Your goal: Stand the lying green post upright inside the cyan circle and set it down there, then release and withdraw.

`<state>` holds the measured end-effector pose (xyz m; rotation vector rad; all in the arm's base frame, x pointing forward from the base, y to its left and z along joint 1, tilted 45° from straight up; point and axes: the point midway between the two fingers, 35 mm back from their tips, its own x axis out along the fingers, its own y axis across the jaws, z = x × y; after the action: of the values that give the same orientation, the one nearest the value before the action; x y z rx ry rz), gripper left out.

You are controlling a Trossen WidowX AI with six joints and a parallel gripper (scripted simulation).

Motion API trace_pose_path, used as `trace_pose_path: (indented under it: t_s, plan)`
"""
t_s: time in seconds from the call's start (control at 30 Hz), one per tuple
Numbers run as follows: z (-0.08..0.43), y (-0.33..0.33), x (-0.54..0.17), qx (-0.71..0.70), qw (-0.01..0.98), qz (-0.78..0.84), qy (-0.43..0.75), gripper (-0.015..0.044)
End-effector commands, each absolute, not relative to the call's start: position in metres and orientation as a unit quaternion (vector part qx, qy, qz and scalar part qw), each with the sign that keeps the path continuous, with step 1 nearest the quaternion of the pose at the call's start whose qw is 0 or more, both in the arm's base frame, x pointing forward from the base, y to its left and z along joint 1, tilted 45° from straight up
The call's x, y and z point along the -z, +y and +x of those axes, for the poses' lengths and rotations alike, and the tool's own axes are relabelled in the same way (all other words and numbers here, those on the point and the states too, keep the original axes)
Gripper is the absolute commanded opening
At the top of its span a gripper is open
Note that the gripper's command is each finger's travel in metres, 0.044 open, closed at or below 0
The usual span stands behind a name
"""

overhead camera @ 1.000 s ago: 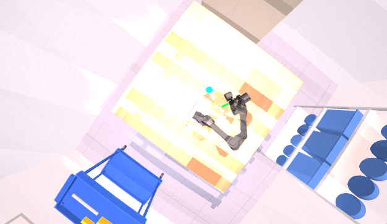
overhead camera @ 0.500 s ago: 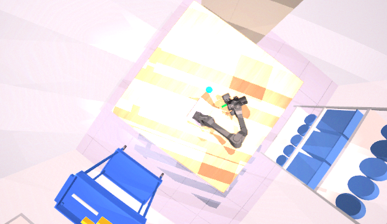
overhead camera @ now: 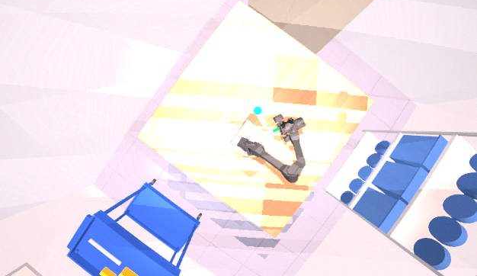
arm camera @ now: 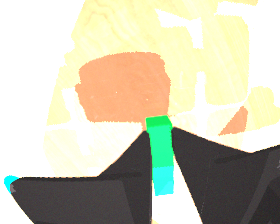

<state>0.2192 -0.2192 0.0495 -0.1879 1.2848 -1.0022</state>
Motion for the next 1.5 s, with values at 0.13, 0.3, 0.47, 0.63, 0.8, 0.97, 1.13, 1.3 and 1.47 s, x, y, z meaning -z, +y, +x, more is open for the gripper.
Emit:
trace_pose_path:
  t_s: [0.13, 0.3, 0.47, 0.63, 0.8, 0.97, 1.13, 1.3, 1.47]
  plan:
    - [0.226, -0.202, -0.069, 0.449, 0.685, -0.081, 0.569, 0.0022]
    - [0.228, -0.190, -0.079, 0.448, 0.685, -0.080, 0.569, 0.0022]
    - [0.228, -0.179, -0.090, 0.448, 0.684, -0.080, 0.570, 0.0022]
    - [0.228, -0.168, -0.101, 0.448, 0.684, -0.081, 0.569, 0.0022]
    - [0.226, -0.157, -0.113, 0.449, 0.684, -0.082, 0.569, 0.0022]
    - [0.223, -0.147, -0.125, 0.450, 0.684, -0.084, 0.568, 0.0022]
    - [0.224, -0.144, -0.125, 0.444, 0.684, -0.091, 0.572, 0.0022]
    - [0.232, -0.134, -0.116, 0.399, 0.678, -0.135, 0.603, 0.0022]
    - [0.239, -0.123, -0.107, 0.350, 0.668, -0.181, 0.631, 0.0022]
